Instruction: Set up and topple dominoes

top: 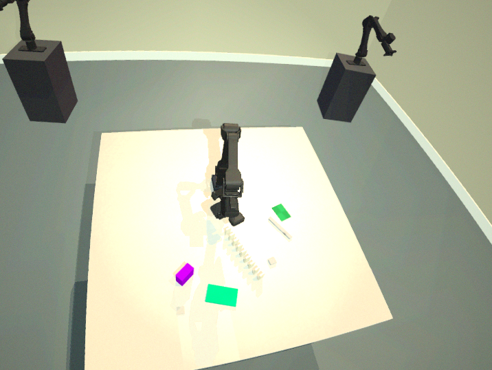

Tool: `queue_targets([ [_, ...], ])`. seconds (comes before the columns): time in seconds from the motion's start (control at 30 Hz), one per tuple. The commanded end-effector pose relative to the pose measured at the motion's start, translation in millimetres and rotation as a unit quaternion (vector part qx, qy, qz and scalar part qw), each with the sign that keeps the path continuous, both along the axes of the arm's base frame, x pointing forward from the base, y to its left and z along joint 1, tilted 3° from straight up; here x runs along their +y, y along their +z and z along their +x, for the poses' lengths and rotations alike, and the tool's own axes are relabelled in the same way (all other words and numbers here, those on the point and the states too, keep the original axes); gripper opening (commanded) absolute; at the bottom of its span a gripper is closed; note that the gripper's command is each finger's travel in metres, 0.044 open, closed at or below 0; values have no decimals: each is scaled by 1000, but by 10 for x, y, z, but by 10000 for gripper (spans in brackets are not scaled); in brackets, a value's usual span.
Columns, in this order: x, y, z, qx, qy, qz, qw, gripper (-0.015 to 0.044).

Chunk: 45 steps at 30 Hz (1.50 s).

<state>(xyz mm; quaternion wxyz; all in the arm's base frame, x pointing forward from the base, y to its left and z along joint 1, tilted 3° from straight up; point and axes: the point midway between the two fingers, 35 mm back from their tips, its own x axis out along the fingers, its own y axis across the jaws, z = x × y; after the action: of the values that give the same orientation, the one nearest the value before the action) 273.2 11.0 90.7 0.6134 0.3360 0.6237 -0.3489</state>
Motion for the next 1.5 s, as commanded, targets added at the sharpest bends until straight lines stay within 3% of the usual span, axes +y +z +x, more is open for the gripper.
queue_targets([
  [0.0, -5, -18, -19, 2, -5, -1, 1000, 0],
  [1.2, -5, -18, -19, 2, -5, -1, 1000, 0],
  [1.47, 2, -822, -40, 2, -5, -1, 1000, 0],
])
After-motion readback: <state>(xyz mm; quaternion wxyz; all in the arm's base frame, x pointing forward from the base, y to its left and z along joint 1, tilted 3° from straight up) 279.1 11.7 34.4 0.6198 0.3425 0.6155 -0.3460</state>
